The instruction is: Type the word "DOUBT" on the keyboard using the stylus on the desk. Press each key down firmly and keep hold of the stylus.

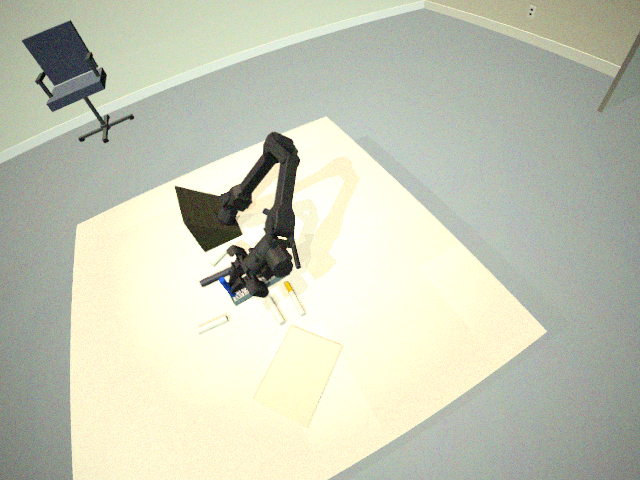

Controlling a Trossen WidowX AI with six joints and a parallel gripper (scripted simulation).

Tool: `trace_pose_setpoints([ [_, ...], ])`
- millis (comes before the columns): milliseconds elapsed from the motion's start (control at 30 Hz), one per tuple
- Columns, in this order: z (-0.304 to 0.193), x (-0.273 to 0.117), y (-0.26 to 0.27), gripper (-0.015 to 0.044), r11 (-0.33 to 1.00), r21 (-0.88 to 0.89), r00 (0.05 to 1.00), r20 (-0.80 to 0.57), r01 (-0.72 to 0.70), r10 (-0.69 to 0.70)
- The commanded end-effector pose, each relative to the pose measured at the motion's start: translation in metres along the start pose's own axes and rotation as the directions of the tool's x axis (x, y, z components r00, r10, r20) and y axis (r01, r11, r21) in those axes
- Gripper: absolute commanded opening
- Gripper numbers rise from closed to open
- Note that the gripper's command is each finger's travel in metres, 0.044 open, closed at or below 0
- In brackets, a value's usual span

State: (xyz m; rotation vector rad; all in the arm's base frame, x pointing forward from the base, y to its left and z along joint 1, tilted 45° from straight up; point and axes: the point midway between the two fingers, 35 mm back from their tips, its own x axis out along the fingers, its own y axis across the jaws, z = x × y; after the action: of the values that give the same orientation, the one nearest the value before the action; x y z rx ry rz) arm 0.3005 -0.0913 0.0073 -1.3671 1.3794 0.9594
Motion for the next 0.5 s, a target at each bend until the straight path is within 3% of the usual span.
trace_pose_setpoints([
  [0,0.001,0.0013,-0.0001,0.0081,1.0,0.004,1.0,-0.004,0.001,-0.001],
  [467,-0.0008,0.0002,-0.0003,0.0081,1.0,0.004,1.0,-0.004,0.001,-0.001],
])
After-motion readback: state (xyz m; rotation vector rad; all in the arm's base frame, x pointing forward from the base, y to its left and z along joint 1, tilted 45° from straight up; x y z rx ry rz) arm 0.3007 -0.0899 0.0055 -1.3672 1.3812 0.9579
